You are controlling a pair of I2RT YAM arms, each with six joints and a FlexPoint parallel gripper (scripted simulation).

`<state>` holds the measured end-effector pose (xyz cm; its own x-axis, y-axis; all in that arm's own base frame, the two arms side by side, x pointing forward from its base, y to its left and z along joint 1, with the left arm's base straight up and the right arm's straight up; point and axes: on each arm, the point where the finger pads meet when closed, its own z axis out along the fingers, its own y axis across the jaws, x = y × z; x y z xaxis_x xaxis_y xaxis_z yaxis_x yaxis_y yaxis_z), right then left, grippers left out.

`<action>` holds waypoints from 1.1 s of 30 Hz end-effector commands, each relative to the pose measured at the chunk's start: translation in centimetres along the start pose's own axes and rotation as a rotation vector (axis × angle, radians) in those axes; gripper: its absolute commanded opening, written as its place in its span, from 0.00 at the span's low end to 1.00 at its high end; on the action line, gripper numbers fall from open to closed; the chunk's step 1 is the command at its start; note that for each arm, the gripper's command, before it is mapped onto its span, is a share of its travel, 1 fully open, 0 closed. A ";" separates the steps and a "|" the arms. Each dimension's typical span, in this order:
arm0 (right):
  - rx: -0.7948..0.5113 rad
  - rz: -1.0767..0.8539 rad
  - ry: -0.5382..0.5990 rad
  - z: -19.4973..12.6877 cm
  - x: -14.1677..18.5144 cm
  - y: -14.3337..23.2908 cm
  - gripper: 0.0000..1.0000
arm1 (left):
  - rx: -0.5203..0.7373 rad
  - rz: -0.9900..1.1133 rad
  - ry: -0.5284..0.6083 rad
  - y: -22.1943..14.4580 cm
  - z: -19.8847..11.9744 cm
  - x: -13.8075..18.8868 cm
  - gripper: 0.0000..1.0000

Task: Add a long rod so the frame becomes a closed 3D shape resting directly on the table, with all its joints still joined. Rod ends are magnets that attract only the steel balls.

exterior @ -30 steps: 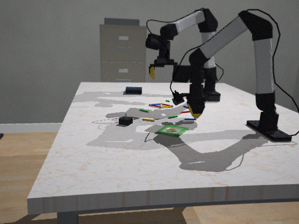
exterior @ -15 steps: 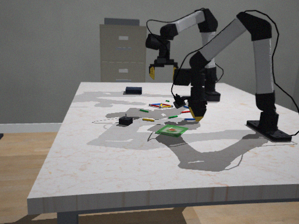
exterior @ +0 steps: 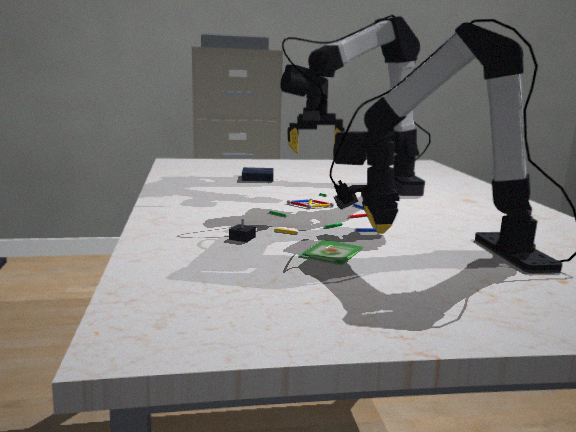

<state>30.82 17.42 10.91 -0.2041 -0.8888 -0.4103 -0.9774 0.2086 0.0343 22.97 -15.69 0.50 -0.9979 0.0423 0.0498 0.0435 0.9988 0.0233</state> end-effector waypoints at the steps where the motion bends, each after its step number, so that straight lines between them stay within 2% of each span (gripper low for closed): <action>1: 0.024 -0.021 -0.121 -1.9 -2.5 0.9 1.00 | 0.020 -0.006 -0.048 -0.5 -2.5 -1.1 0.31; 9: -0.012 -0.038 -0.343 -6.2 -5.6 6.1 1.00 | 0.040 -0.007 -0.081 -1.0 -3.1 -1.9 0.31; 11: -0.012 -0.038 -0.343 -6.2 -5.6 6.1 1.00 | 0.040 -0.007 -0.081 -1.0 -3.1 -1.9 0.31; 20: -0.038 -0.092 -0.508 -9.8 -6.7 11.4 1.00 | 0.020 -0.007 -0.047 -0.7 -0.5 -1.5 0.26; 23: -0.039 -0.103 -0.529 -10.3 -6.7 12.2 1.00 | 0.022 -0.007 -0.051 -0.8 -0.1 -1.6 0.22; 33: -0.025 -0.116 -0.528 -10.6 -6.8 12.2 1.00 | 0.014 -0.006 -0.041 -0.7 0.9 -1.4 0.24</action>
<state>19.18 21.04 22.41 -0.0803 -0.6183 -0.7818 -0.9940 0.1084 0.0163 23.40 -15.91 0.34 -0.9980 0.0398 0.0500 0.0410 0.9989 0.0220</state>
